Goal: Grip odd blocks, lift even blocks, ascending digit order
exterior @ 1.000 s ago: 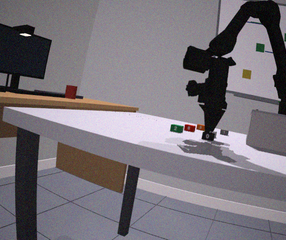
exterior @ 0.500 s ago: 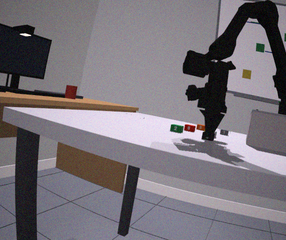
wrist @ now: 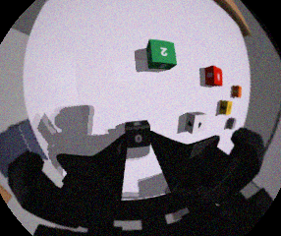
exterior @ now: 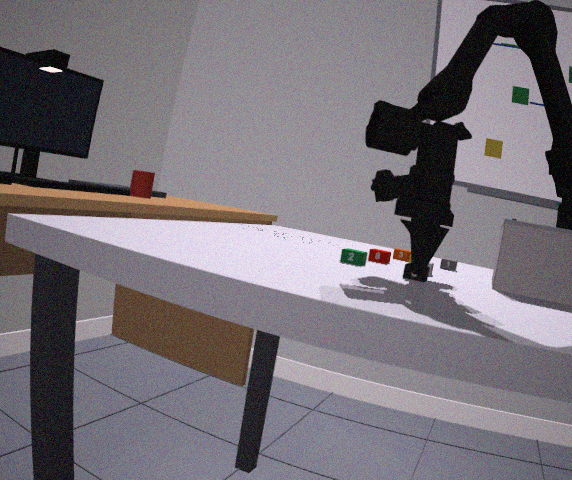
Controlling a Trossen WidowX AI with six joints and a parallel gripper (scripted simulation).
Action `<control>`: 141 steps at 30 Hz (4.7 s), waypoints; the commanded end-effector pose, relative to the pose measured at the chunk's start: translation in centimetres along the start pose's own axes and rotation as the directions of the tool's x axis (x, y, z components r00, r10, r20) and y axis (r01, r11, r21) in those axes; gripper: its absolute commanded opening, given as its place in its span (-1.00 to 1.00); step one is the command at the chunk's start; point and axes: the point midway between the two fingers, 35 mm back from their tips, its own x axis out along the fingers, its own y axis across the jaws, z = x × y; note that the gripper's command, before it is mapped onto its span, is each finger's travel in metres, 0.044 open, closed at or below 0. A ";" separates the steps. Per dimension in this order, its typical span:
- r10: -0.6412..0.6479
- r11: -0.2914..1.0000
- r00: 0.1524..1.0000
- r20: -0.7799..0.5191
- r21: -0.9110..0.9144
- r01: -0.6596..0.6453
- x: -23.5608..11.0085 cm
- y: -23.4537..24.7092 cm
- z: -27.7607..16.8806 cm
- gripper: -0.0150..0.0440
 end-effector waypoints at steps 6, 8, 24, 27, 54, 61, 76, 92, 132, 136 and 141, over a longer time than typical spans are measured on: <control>-0.002 1.000 1.000 0.003 -0.002 0.002 -0.3 0.0 0.1 -0.08; -0.002 1.000 1.000 0.003 -0.002 0.002 -0.5 0.0 0.1 -0.08; -0.002 1.000 1.000 0.003 -0.002 0.002 -1.5 0.0 0.1 -0.08; -0.002 1.000 1.000 0.003 -0.002 0.002 -1.5 0.0 0.1 -0.08; -0.002 1.000 1.000 0.003 -0.002 0.002 0.0 0.0 0.1 0.00; -0.002 1.000 1.000 0.003 -0.002 0.002 0.0 0.0 0.1 0.63; -0.002 1.000 1.000 0.004 -0.002 0.002 -4.9 0.1 0.2 0.69; -0.001 1.000 1.000 0.004 -0.002 0.001 -11.7 0.0 0.1 -0.08; -0.031 1.000 1.000 0.002 -0.004 0.031 -4.1 -30.2 -1.6 0.86; -0.031 1.000 1.000 0.002 -0.004 0.031 -3.8 -30.2 -1.6 0.86; -0.031 1.000 1.000 0.002 -0.004 0.031 -3.0 -30.2 -1.5 0.86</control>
